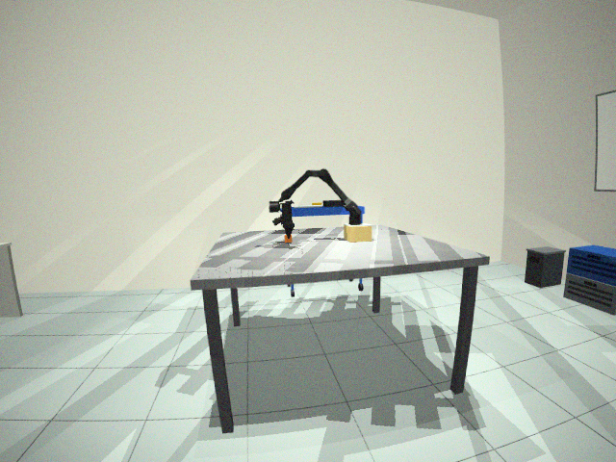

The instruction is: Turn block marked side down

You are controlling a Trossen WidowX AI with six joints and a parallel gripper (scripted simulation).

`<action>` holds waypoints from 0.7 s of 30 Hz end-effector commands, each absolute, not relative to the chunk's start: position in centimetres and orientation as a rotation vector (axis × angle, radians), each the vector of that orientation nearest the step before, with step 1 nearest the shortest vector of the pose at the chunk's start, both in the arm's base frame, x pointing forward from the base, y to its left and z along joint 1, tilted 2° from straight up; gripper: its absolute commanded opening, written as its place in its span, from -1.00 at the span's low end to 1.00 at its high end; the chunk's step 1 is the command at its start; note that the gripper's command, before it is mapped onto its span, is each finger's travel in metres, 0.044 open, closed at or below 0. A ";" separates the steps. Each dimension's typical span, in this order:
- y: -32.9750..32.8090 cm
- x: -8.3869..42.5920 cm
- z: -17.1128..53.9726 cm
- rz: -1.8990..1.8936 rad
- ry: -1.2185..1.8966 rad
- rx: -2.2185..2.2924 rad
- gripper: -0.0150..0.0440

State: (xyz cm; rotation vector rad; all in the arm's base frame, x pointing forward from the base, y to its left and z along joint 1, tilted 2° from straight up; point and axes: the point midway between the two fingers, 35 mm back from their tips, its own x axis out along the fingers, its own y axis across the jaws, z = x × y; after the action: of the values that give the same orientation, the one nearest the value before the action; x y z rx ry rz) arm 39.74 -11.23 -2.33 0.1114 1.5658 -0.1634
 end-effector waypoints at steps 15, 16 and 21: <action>-11.4 40.4 -0.8 -0.169 1.414 0.099 -0.49; -11.4 40.4 -0.9 -0.169 1.399 0.097 -0.49; -11.4 40.4 -1.1 -0.171 1.327 0.091 -0.49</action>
State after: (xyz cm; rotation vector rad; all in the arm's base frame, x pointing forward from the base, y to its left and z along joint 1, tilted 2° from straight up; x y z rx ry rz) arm 40.36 -11.41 -1.10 0.0967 1.3773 -0.1761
